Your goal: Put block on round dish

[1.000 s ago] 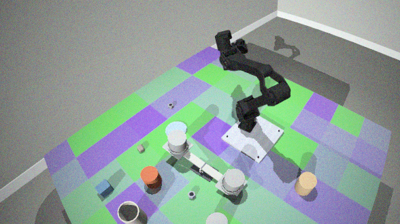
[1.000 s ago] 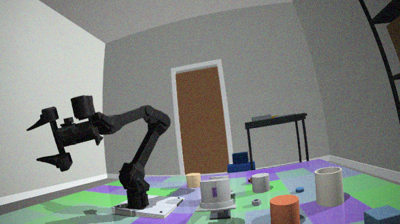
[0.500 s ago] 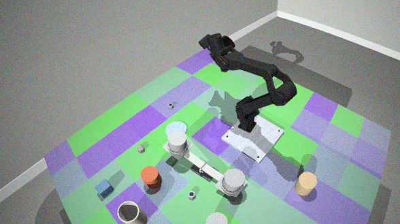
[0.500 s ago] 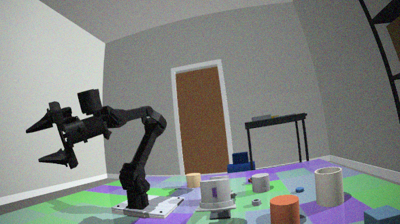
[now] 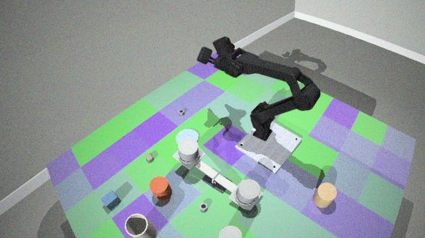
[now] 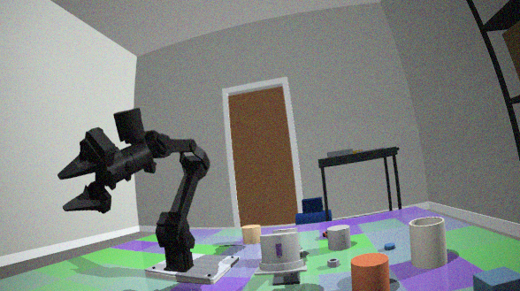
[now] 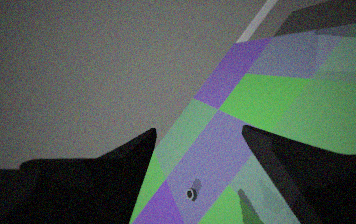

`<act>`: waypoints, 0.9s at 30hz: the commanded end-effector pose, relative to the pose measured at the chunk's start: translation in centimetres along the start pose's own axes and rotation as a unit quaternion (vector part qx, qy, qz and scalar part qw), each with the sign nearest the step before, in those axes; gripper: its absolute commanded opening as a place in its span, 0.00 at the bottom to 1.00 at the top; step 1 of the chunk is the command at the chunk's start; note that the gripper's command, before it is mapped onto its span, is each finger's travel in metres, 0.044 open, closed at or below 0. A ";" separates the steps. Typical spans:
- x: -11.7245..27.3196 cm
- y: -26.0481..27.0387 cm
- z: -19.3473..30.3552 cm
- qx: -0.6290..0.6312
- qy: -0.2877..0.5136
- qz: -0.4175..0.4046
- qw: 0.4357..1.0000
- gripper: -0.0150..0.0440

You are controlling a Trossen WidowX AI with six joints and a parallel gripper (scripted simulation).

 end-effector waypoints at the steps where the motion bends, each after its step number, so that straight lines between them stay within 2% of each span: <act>1: 0.8 1.0 0.8 0.043 0.031 -0.025 0.998 1.00; 14: 4.0 3.6 4.7 0.210 0.142 -0.117 0.960 1.00; 27: 8.3 4.9 8.0 0.362 0.229 -0.227 0.875 1.00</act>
Point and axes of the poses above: the point midway between the two fingers, 35 mm back from their tips, its own x axis back along the fingers, its own y axis across the jaws, z = x × y, the point moved 4 cm from there along x, back along the fingers, and after that the axes turned 2 degrees about x, right-handed, at the moved point
